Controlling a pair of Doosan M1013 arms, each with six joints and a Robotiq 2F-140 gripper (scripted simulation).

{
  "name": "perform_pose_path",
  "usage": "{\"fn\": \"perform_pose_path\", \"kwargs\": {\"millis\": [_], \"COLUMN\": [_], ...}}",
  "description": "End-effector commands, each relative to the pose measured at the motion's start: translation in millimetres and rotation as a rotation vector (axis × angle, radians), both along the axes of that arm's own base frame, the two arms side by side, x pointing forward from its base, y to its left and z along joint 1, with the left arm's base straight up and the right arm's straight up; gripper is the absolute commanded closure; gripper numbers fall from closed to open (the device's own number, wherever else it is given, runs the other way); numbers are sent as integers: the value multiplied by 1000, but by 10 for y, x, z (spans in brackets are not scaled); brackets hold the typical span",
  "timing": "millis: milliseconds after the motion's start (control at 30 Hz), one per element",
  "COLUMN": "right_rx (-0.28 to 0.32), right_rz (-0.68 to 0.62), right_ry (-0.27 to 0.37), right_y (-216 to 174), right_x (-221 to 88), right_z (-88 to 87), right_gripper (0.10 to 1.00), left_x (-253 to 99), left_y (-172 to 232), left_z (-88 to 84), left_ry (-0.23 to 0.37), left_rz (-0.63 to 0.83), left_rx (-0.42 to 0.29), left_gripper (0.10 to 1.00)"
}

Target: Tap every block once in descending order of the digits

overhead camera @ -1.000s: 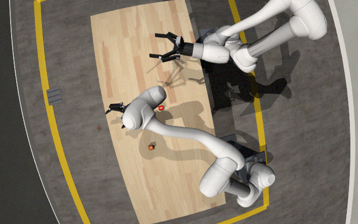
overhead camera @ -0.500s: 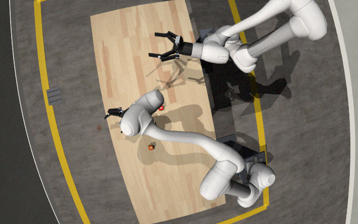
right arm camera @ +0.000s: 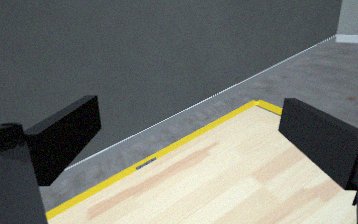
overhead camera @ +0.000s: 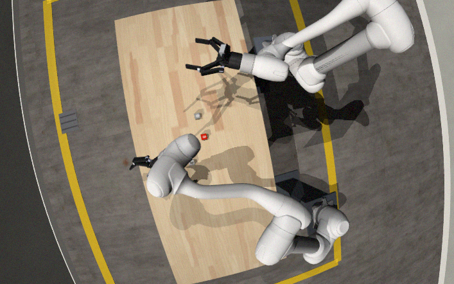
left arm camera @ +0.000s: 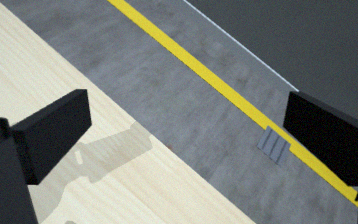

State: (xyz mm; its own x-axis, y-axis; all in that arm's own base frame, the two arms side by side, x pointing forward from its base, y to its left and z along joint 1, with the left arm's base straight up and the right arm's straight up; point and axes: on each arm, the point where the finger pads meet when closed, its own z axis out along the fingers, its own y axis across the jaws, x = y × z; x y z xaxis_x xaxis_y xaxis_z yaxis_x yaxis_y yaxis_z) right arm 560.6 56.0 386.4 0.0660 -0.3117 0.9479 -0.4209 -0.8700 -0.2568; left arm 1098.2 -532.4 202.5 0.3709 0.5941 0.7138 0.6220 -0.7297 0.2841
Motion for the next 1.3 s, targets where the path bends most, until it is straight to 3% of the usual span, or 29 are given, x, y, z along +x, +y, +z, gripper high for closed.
{"fn": "perform_pose_path", "kwargs": {"millis": [0,267,1267], "right_rx": [-9,-21,-76], "right_rz": [-15,-34,-126], "right_ry": [11,27,123], "right_y": [-47,-106,-410], "right_x": [19,39,122], "right_z": [7,8,-11], "right_gripper": [98,98,98], "left_x": [76,151,336], "left_y": [298,654,2622], "left_z": [59,97,298], "left_ry": [12,30,130], "left_rz": [14,30,120], "left_rx": [7,15,50], "left_gripper": [98,98,98]}}
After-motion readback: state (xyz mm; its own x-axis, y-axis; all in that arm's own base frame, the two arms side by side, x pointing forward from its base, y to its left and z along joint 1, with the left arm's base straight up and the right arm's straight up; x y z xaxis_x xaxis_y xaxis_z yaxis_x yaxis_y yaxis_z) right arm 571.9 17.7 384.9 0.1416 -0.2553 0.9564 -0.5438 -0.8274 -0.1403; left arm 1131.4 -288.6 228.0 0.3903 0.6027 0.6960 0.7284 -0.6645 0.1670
